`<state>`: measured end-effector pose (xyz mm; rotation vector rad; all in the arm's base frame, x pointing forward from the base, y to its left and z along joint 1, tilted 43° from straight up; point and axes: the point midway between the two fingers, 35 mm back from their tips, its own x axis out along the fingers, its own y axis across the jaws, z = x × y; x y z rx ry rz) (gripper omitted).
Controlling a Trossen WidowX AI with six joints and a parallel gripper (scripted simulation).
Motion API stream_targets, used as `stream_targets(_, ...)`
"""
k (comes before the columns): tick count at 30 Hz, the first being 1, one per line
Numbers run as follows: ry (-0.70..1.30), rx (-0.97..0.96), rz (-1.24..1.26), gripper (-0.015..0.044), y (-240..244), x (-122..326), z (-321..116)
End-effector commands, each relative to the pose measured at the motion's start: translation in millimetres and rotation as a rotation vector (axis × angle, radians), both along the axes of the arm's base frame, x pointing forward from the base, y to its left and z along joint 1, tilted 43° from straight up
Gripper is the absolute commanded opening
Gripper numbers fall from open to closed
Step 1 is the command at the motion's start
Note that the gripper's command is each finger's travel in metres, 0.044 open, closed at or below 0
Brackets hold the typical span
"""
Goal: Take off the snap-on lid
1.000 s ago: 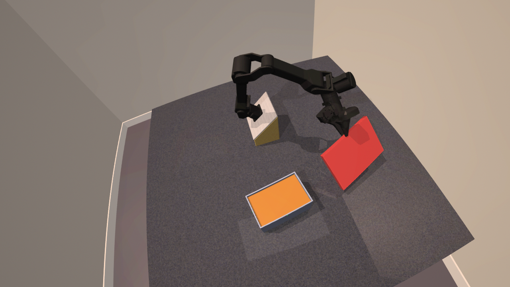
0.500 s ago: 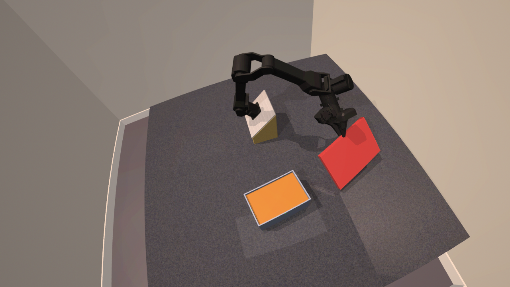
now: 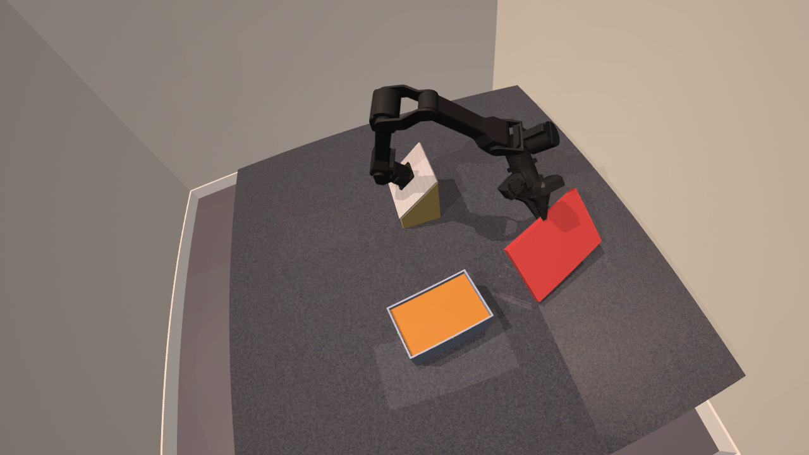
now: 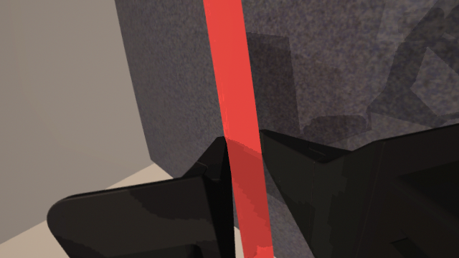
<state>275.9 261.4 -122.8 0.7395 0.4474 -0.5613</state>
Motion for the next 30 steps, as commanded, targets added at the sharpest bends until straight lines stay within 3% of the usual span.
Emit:
stream_targets(1,-0.008,0.001,0.003,0.0000,-0.8,0.6,-0.9)
stream_targets(30,-0.008,0.000,0.003,0.0000,-16.5,1.3,-18.2)
